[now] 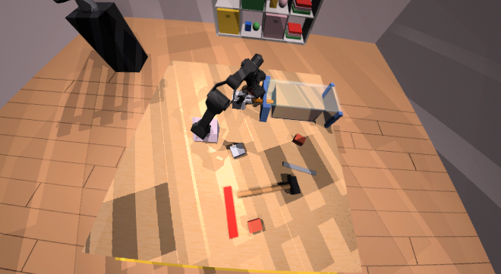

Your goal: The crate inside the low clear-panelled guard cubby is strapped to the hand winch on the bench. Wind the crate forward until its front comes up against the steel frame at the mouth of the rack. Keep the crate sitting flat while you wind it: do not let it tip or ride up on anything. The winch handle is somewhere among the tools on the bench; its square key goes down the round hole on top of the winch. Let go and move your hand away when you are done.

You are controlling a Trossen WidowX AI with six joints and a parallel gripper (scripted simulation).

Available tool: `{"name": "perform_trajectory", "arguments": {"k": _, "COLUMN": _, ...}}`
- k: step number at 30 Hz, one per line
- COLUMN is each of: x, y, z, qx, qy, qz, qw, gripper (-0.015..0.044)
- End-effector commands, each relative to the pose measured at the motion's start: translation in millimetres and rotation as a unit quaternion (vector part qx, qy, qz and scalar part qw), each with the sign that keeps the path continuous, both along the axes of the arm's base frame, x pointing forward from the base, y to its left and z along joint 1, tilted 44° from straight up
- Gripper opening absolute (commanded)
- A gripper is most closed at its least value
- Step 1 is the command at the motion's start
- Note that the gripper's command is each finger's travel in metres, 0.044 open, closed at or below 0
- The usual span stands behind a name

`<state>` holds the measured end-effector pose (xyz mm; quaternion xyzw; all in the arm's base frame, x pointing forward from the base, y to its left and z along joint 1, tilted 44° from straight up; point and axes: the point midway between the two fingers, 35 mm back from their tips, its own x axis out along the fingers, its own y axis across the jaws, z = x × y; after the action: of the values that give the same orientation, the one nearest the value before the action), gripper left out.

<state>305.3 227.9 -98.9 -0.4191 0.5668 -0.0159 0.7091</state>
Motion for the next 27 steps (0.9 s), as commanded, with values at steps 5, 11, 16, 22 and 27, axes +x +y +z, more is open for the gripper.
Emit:
{"name": "perform_trajectory", "arguments": {"k": 5, "x": -3, "y": 17, "z": -17, "qx": 0.014, "qy": 0.004, "qz": 0.001, "qw": 1.0, "gripper": 0.0}}
{"name": "perform_trajectory", "arguments": {"k": 11, "x": -4, "y": 22, "z": -21, "qx": 0.014, "qy": 0.004, "qz": 0.001, "qw": 1.0, "gripper": 0.0}}
{"name": "perform_trajectory", "arguments": {"k": 16, "x": -6, "y": 26, "z": -25, "qx": 0.015, "qy": 0.004, "qz": 0.001, "qw": 1.0, "gripper": 0.0}}
{"name": "perform_trajectory", "arguments": {"k": 22, "x": -8, "y": 31, "z": -29, "qx": 0.015, "qy": 0.004, "qz": 0.001, "qw": 1.0, "gripper": 0.0}}
{"name": "perform_trajectory", "arguments": {"k": 27, "x": -11, "y": 35, "z": -33, "qx": 0.015, "qy": 0.004, "qz": 0.001, "qw": 1.0, "gripper": 0.0}}
